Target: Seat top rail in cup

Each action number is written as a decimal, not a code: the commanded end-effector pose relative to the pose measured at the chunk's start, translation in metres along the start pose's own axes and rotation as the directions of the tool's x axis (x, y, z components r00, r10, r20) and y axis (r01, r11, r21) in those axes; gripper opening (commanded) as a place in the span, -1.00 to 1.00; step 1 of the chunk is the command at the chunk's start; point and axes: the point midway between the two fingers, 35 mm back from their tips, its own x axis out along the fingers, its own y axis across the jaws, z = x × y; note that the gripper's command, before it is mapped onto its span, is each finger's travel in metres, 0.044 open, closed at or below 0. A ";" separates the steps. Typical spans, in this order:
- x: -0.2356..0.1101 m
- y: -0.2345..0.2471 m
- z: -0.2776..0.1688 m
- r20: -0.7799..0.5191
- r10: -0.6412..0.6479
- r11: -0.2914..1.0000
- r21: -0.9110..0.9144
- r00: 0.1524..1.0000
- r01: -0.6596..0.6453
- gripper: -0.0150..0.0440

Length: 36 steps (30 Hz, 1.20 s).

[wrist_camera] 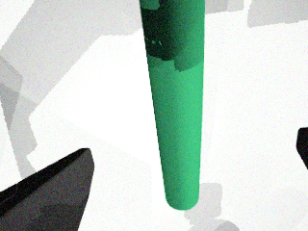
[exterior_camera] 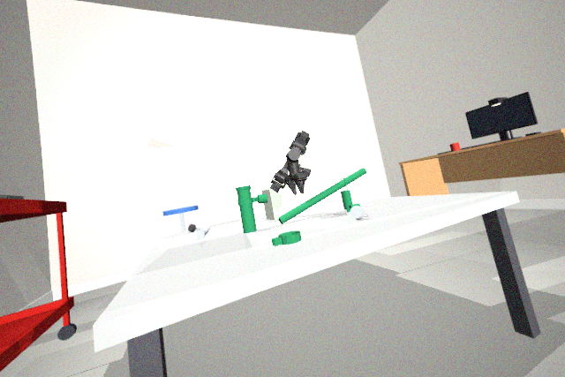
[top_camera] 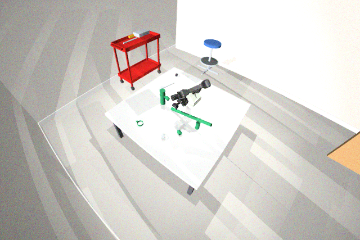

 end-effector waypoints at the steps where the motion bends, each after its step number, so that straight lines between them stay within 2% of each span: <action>1: 0.017 0.005 0.001 0.008 0.019 1.000 0.006 1.000 -0.019 1.00; 36: 0.073 0.005 0.002 0.009 0.019 1.000 0.007 1.000 -0.019 1.00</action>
